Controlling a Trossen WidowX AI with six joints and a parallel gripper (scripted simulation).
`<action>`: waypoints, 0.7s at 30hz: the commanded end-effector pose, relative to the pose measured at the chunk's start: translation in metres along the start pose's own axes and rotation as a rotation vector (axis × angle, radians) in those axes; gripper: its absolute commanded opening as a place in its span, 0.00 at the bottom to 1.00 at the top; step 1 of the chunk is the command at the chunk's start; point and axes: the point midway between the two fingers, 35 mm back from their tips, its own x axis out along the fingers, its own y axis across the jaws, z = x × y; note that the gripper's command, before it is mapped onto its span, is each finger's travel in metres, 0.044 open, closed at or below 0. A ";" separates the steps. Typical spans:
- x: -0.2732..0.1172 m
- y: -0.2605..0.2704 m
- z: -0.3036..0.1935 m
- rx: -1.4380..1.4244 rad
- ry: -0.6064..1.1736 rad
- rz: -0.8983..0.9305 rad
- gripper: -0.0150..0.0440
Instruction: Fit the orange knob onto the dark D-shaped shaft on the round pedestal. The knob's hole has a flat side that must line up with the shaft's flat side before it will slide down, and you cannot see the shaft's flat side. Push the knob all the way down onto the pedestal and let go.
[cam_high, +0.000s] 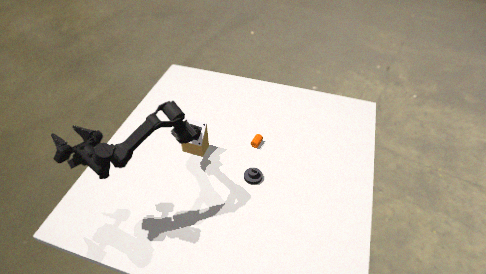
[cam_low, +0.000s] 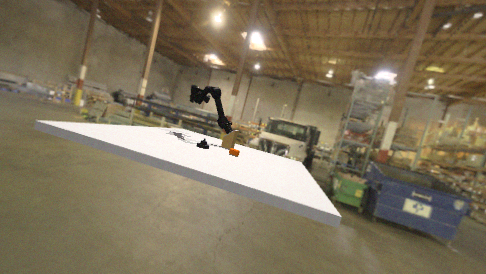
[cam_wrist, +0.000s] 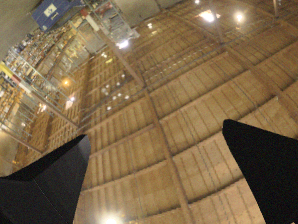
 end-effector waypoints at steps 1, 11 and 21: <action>-0.036 -0.015 0.022 0.031 -0.161 -0.059 1.00; -0.159 -0.044 0.052 0.088 -0.625 -0.224 1.00; -0.284 -0.055 0.021 0.177 -1.090 -0.395 1.00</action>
